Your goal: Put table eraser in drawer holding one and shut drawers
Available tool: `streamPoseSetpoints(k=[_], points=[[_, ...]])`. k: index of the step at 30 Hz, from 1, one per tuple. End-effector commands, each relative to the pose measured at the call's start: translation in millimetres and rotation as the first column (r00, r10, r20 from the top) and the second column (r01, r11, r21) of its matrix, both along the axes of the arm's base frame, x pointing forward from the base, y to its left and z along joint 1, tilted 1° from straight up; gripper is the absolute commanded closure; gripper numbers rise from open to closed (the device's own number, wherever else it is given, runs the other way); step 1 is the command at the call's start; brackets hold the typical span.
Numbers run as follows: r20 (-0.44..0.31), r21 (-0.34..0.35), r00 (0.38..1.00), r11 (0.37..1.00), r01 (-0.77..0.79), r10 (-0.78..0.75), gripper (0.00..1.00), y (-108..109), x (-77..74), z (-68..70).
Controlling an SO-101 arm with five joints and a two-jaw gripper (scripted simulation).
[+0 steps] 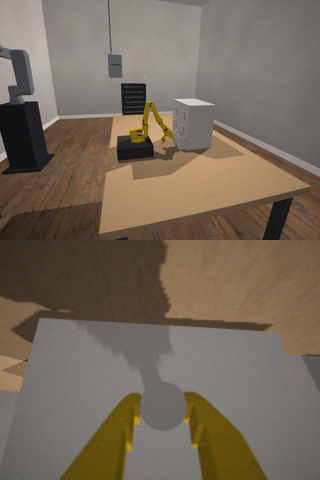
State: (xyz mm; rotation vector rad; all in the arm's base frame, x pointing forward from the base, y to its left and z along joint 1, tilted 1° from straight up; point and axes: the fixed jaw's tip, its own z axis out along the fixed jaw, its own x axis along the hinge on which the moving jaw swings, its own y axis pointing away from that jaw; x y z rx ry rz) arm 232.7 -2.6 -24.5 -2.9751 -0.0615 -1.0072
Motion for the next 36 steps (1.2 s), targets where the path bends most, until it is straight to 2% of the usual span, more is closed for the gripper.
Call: streamPoseSetpoints(k=[1,36], points=[[0.004,0.011,1.0,1.0,0.01,-0.01,1.0,1,6.9,0.3],[0.004,0.012,1.0,1.0,0.009,-0.009,1.0,2,37.8,0.1]])
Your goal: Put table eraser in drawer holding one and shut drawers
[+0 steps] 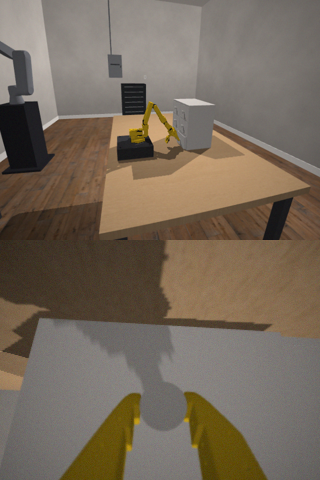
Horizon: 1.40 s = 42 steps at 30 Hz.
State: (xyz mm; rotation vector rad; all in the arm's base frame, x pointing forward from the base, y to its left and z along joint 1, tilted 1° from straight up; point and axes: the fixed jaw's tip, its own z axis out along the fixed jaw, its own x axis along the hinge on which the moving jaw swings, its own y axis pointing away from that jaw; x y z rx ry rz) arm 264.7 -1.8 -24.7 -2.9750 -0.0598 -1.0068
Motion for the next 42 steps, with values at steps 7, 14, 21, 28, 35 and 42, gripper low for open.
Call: streamPoseSetpoints(k=[7,14,21,28,35,42], points=[[0.004,0.011,1.0,1.0,0.008,-0.008,1.0,1,11.8,0.2],[0.004,0.011,1.0,1.0,0.008,-0.008,1.0,1,14.7,0.2],[0.004,0.011,1.0,1.0,0.008,-0.008,1.0,1,19.6,0.2],[0.004,0.011,1.0,1.0,0.007,-0.007,1.0,1,20.1,0.3],[0.005,0.007,1.0,1.0,0.003,-0.003,1.0,1,18.8,1.1],[0.005,0.004,1.0,1.0,0.0,0.0,1.0,1,18.1,1.5]])
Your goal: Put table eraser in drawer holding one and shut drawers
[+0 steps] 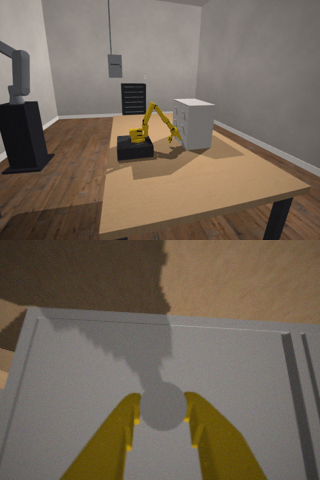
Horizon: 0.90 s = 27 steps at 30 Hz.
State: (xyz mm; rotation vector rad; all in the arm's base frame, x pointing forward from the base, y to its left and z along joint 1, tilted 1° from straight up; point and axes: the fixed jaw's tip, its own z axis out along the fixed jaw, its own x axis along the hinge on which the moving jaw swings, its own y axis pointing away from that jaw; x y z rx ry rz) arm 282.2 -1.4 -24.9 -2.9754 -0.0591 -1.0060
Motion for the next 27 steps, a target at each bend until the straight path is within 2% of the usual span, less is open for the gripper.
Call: streamPoseSetpoints(k=[1,27], points=[[0.006,0.004,1.0,1.0,0.0,0.0,1.0,0.6,0.6,1.6],[0.006,0.004,1.0,1.0,0.0,0.0,0.83,0.6,0.6,1.6]])
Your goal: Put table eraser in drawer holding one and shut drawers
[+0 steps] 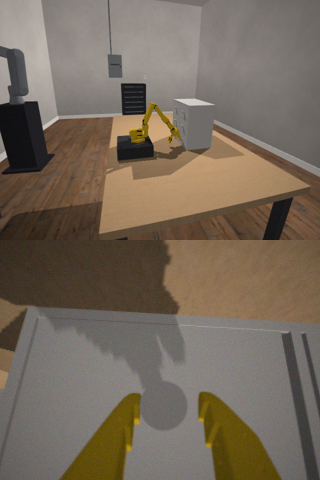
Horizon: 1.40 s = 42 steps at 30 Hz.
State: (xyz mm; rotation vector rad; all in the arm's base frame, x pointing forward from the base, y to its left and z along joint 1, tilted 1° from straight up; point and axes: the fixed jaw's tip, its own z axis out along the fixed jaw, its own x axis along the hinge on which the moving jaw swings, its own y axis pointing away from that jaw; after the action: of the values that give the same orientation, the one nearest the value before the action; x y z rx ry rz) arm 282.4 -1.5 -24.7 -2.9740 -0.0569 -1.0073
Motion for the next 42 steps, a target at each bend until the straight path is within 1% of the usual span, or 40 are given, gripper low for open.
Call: streamPoseSetpoints(k=[1,9,24,26,32,42], points=[[0.005,0.003,1.0,1.0,-0.001,0.001,0.82,1,0.4,1.4],[0.005,0.003,1.0,1.0,-0.001,0.001,0.79,1,0.4,1.4],[0.003,0.02,1.0,1.0,0.021,-0.021,0.79,0,-17.5,27.8],[0.003,0.02,1.0,1.0,0.021,-0.021,0.79,0,-17.5,27.8],[0.002,0.027,1.0,0.999,0.03,-0.03,0.79,0,-26.2,36.2],[0.002,0.028,1.0,0.999,0.031,-0.031,0.79,0,-27.1,37.0]])
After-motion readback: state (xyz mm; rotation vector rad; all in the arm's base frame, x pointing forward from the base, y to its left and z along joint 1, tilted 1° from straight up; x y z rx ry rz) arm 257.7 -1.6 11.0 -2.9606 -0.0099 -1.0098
